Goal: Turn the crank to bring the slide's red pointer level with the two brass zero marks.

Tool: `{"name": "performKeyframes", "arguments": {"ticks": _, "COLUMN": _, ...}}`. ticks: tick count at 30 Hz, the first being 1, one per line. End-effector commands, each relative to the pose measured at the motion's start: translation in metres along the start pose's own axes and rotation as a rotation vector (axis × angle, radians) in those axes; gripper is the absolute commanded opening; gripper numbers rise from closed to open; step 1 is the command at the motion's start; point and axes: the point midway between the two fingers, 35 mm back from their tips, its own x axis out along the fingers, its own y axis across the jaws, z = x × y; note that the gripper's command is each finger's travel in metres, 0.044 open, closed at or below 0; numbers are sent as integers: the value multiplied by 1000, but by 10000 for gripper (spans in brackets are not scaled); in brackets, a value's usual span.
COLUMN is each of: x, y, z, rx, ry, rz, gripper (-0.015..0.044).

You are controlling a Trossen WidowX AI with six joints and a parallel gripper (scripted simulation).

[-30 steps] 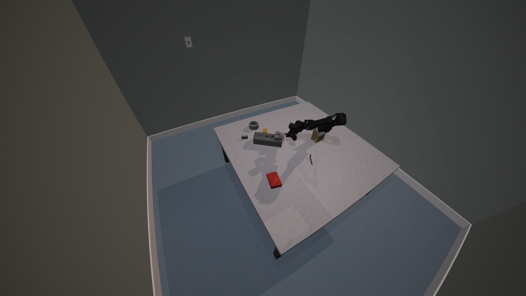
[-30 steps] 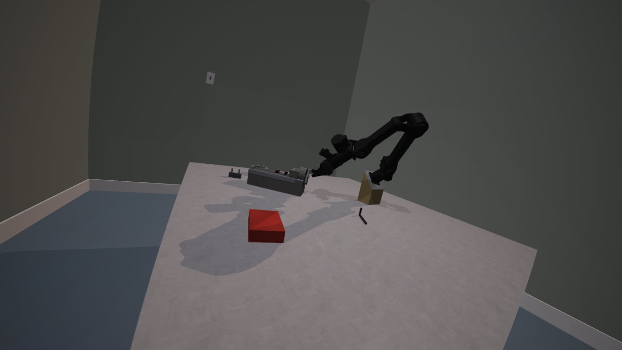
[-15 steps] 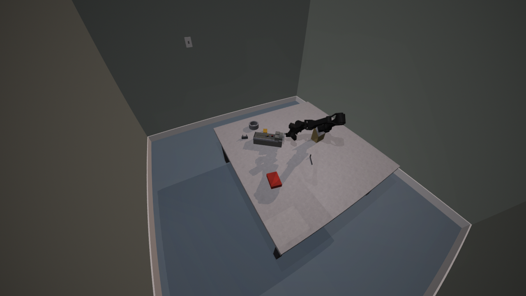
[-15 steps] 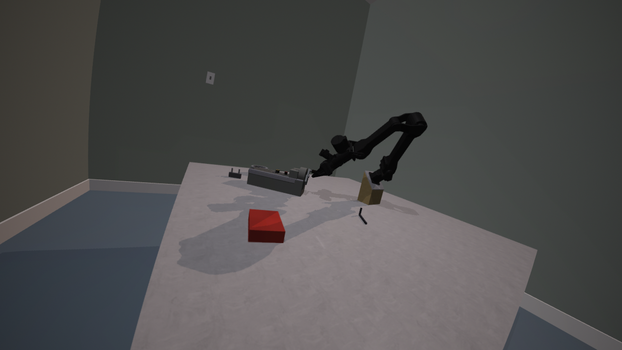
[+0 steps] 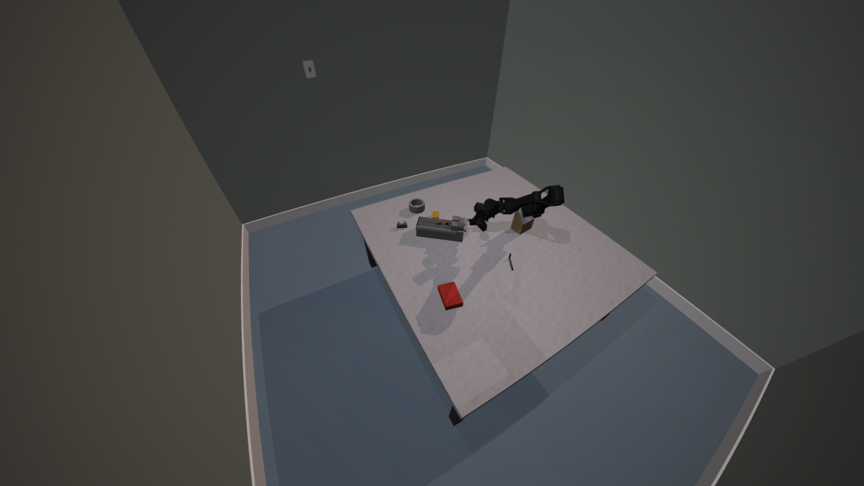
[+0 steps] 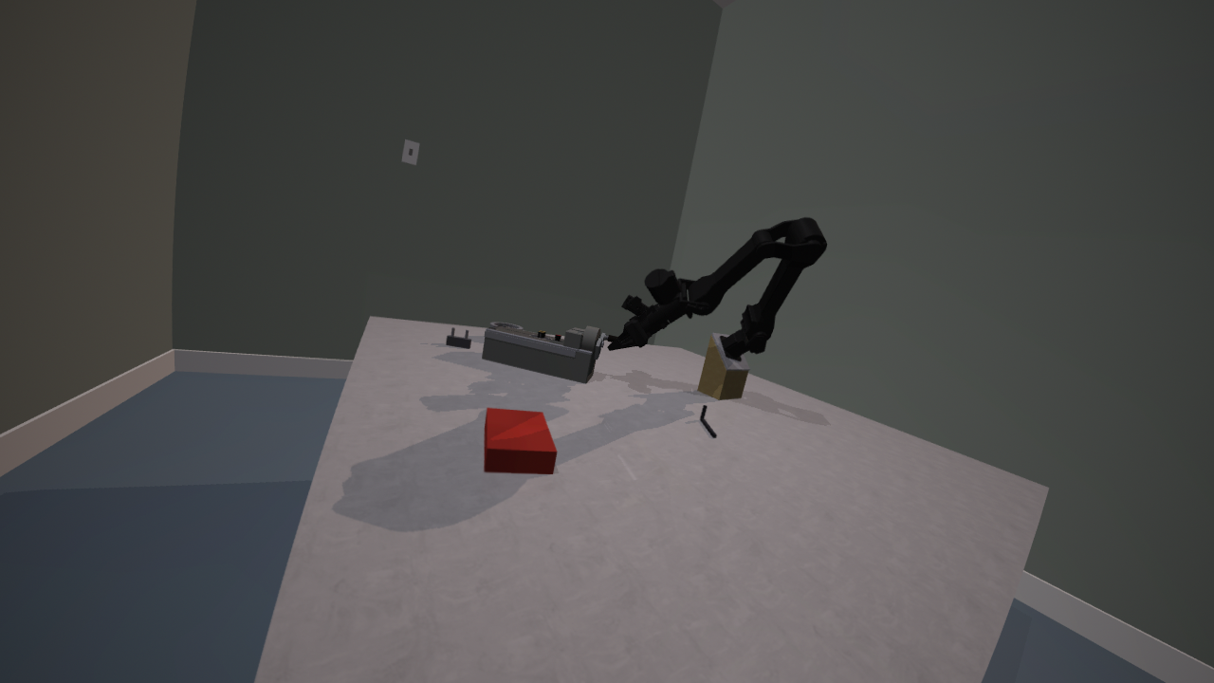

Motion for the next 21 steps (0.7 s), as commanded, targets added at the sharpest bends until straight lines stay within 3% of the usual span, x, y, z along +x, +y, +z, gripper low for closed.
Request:
{"name": "performKeyframes", "arguments": {"ticks": 1, "x": 6, "y": -4, "z": -6, "rx": 5, "ry": 6, "rz": -14, "gripper": 0}}
{"name": "performKeyframes", "arguments": {"ticks": 21, "x": 9, "y": -3, "z": -9, "rx": 5, "ry": 6, "rz": -14, "gripper": 0}}
